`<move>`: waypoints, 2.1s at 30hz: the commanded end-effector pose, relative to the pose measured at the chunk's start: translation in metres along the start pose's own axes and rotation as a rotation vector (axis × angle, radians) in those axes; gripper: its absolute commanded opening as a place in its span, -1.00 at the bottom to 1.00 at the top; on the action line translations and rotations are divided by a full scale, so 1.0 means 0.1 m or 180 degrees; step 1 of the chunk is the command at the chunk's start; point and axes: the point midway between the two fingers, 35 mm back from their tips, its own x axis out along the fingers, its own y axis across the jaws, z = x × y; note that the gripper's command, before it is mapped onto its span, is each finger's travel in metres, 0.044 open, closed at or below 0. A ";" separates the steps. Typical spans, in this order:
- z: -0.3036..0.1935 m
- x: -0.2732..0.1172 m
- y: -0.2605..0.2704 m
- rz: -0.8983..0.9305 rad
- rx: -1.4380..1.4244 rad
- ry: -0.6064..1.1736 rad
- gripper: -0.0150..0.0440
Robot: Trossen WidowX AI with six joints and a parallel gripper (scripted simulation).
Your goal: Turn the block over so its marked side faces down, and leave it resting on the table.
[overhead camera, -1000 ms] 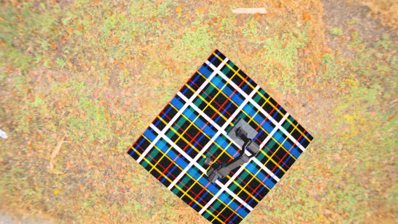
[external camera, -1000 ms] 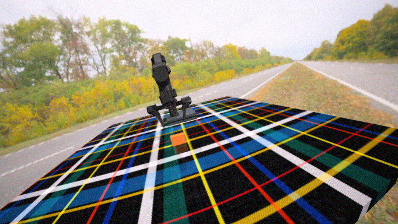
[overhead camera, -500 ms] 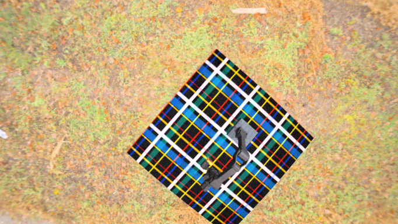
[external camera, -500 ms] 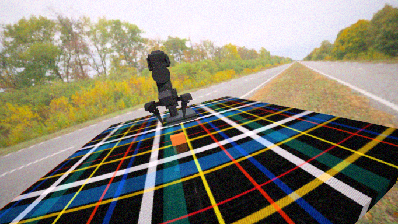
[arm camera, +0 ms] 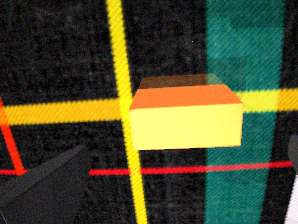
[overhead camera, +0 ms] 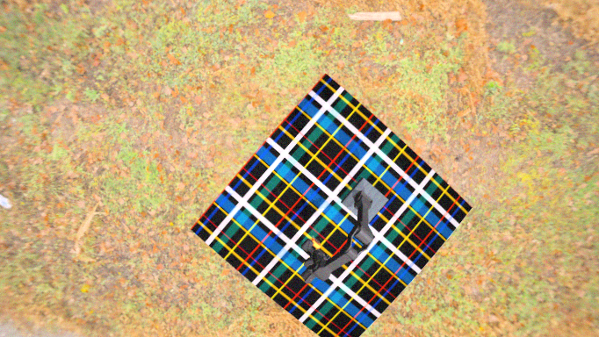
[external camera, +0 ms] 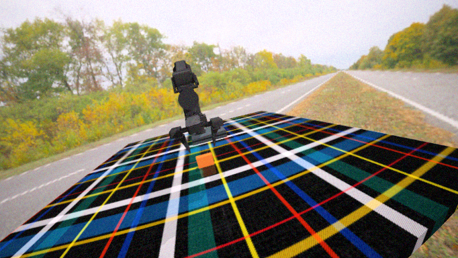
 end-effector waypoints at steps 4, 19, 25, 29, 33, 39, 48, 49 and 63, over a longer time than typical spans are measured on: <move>-0.01 0.11 -0.02 -0.0017 0.0001 0.0012 1.00; -0.01 0.36 -0.02 -0.0017 0.0001 0.0012 1.00; -0.01 0.43 -0.02 -0.0017 0.0001 0.0012 1.00; -0.01 0.43 -0.02 -0.0017 0.0001 0.0012 0.64; -0.01 0.43 -0.02 -0.0017 0.0001 0.0012 0.42; -0.01 0.43 -0.02 -0.0017 0.0001 0.0012 0.29; -0.01 0.43 -0.02 -0.0017 0.0001 0.0012 0.08; -0.01 0.43 -0.02 -0.0017 0.0001 0.0012 0.06; -0.01 0.13 -0.02 -0.0017 0.0001 0.0012 -0.49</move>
